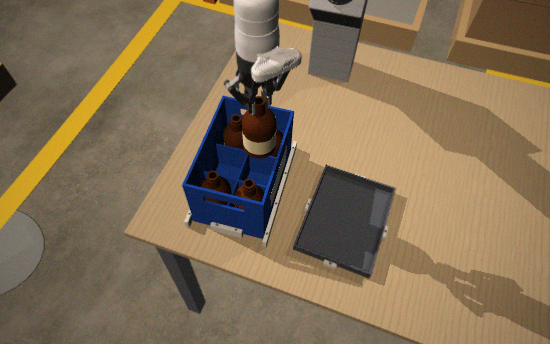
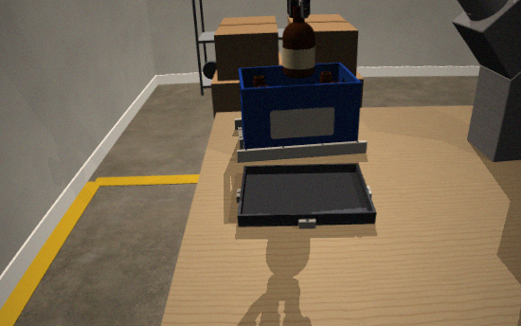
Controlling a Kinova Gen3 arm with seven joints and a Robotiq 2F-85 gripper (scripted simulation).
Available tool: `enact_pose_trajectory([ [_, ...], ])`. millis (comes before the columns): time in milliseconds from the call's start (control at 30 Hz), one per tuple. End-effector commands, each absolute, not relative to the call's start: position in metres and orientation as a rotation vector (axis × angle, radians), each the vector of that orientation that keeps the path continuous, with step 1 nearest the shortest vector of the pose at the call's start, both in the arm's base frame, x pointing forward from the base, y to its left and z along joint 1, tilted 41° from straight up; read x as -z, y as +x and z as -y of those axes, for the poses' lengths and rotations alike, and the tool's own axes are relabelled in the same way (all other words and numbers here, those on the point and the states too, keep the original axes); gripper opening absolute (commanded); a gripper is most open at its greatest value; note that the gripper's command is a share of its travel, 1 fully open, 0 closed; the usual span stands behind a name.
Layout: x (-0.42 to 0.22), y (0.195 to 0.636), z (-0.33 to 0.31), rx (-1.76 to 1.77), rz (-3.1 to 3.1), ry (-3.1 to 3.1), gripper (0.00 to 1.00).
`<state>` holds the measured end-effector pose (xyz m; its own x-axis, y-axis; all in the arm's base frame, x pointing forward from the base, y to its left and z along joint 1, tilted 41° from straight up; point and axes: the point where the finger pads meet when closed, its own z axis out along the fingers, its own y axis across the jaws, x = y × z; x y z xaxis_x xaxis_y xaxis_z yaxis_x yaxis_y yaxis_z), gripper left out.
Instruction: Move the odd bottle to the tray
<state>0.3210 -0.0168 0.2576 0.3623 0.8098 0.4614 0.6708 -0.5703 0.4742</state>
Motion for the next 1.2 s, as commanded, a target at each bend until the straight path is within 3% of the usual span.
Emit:
enact_pose_trajectory([
  [0,-0.258,0.321,0.017,-0.999,-1.334,2.416,0.0],
  [1167,-0.259,0.32,0.006,-0.999,-1.334,2.416,0.0],
])
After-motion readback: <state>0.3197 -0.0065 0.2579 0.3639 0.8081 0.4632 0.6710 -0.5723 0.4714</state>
